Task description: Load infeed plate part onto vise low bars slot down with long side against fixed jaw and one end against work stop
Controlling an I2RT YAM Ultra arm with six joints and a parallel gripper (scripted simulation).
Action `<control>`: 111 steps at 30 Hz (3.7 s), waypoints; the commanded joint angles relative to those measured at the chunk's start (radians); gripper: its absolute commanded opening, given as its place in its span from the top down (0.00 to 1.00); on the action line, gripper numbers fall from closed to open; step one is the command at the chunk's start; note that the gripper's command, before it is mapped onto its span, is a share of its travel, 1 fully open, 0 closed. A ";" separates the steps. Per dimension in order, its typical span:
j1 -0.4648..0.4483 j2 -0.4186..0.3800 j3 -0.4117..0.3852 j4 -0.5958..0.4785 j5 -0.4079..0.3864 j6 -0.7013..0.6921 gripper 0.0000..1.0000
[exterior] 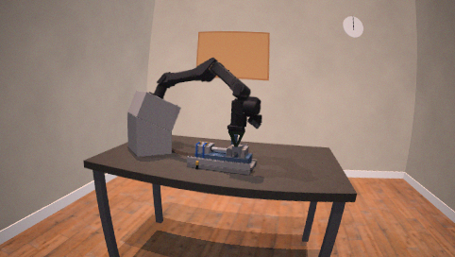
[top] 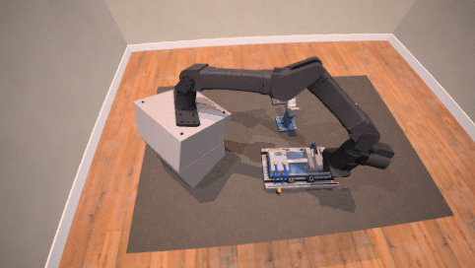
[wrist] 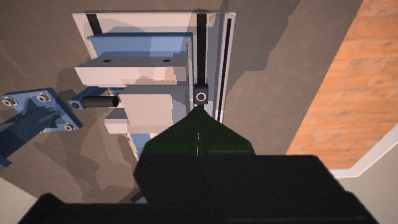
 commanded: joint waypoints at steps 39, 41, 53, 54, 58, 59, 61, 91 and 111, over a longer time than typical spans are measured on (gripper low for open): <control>-0.018 -0.031 -0.030 0.018 0.003 -0.005 1.00; -0.018 -0.031 -0.030 0.018 0.003 -0.005 1.00; -0.018 -0.031 -0.030 0.018 0.003 -0.005 1.00; -0.018 -0.031 -0.030 0.018 0.003 -0.005 1.00; -0.018 -0.031 -0.030 0.018 0.003 -0.005 1.00; -0.018 -0.031 -0.030 0.018 0.003 -0.005 1.00; -0.018 -0.031 -0.030 0.018 0.003 -0.005 1.00; -0.011 0.002 -0.014 0.027 0.003 0.001 1.00; -0.005 0.007 0.008 0.033 0.005 0.008 1.00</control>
